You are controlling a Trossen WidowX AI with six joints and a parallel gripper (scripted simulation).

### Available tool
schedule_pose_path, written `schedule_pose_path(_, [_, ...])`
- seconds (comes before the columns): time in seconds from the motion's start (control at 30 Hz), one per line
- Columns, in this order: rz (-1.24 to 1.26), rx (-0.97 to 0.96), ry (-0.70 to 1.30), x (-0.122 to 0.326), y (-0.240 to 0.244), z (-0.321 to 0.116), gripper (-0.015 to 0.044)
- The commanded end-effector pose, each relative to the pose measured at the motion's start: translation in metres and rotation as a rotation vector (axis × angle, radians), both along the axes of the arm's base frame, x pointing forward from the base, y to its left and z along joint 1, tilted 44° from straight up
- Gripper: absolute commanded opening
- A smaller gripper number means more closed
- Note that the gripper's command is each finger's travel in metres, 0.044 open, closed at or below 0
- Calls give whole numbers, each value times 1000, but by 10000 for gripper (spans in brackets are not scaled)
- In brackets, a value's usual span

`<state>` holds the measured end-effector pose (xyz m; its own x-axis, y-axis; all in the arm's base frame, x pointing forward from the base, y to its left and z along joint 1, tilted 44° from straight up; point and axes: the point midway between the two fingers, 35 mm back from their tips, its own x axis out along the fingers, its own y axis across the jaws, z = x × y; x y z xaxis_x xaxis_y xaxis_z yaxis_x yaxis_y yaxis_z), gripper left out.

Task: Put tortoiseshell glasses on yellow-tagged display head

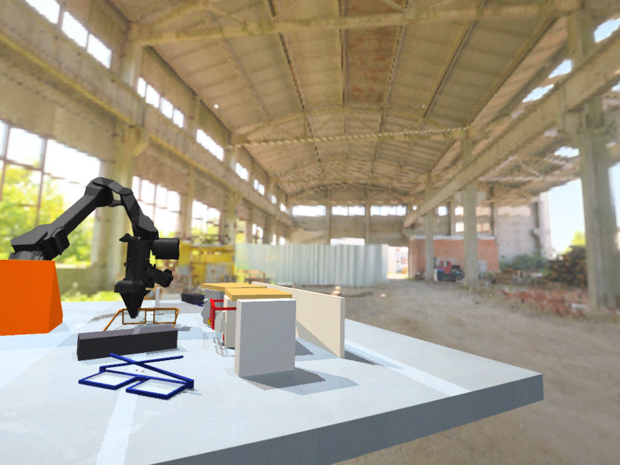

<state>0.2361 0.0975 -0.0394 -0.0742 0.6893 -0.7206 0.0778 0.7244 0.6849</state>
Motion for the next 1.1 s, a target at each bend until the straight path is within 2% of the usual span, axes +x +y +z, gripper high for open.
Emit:
schedule_pose_path(0.0, [0, 0, -2, 0, 0, 0, 93])
schedule_pose_path(0.47, [0, 0, -2, 0, 0, 0, 0])
schedule_pose_path(0.7, [0, -3, -1, 3, -7, 6, 0])
schedule_pose_path(1.07, [-1, -8, 4, 10, -54, 48, 0])
